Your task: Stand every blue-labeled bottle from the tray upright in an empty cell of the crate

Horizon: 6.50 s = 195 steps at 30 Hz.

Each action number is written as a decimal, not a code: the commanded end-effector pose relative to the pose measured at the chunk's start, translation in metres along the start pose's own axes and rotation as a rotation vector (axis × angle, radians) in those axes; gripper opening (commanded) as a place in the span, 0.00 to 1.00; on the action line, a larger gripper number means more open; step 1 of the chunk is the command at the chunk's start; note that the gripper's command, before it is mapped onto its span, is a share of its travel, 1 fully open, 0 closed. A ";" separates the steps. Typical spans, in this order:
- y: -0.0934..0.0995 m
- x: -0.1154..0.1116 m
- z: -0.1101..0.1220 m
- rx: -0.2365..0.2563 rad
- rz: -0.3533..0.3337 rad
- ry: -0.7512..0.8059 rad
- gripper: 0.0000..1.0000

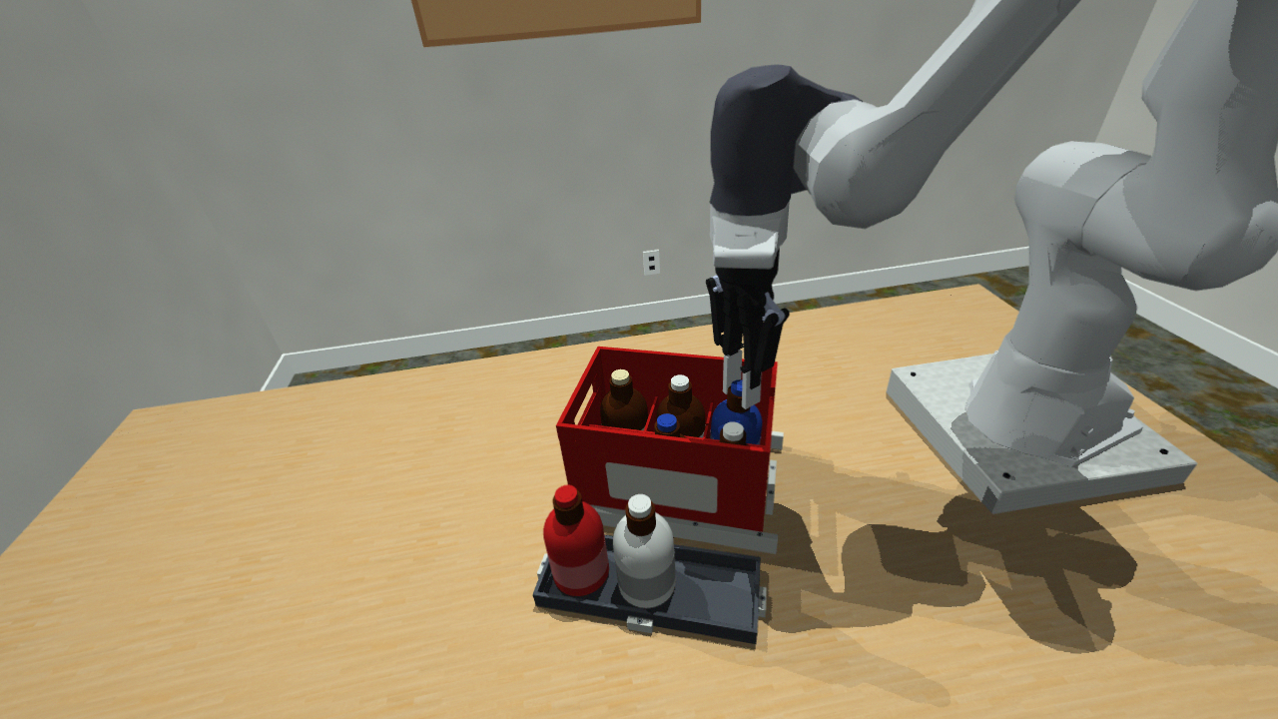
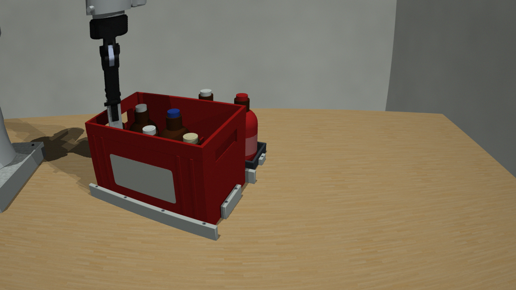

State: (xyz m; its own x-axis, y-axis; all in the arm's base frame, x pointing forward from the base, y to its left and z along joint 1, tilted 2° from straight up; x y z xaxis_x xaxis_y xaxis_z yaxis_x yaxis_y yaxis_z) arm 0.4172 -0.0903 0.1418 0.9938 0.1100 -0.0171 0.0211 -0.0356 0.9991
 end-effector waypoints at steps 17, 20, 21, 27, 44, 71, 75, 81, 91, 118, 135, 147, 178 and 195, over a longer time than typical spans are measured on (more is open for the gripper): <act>0.002 0.004 0.000 -0.001 0.012 0.003 0.00; 0.002 0.004 0.000 -0.001 0.012 0.003 0.00; 0.002 0.004 0.000 -0.001 0.012 0.003 0.38; 0.002 0.004 0.000 -0.001 0.012 0.003 0.38; 0.002 0.004 0.000 -0.001 0.012 0.003 0.38; 0.002 0.004 0.000 -0.001 0.012 0.003 0.38; 0.002 0.004 0.000 -0.001 0.012 0.003 0.38; 0.002 0.004 0.000 -0.001 0.012 0.003 0.38; 0.002 0.004 0.000 -0.001 0.012 0.003 0.38; 0.037 0.003 0.000 -0.001 0.012 0.003 0.38; 0.071 0.003 0.000 -0.001 0.012 0.003 0.38; 0.082 0.003 0.000 -0.001 0.012 0.003 0.38; 0.083 0.003 0.000 -0.001 0.012 0.003 0.00; 0.083 0.003 0.000 -0.001 0.012 0.003 0.00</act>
State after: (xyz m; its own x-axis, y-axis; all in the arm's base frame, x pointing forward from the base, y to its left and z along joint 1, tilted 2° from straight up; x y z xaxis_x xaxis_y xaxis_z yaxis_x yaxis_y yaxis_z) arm 0.4214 -0.0918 0.2232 0.9933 0.1151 -0.0059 0.0104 -0.0387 0.9992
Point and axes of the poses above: the point where the finger pads meet when closed, its own y axis back along the fingers, its own z axis across the jaws, x = y × z, the point moved 2 cm from there along y, back along the fingers, and after that the axes turned 11 degrees about -y, right-handed, at the moved point
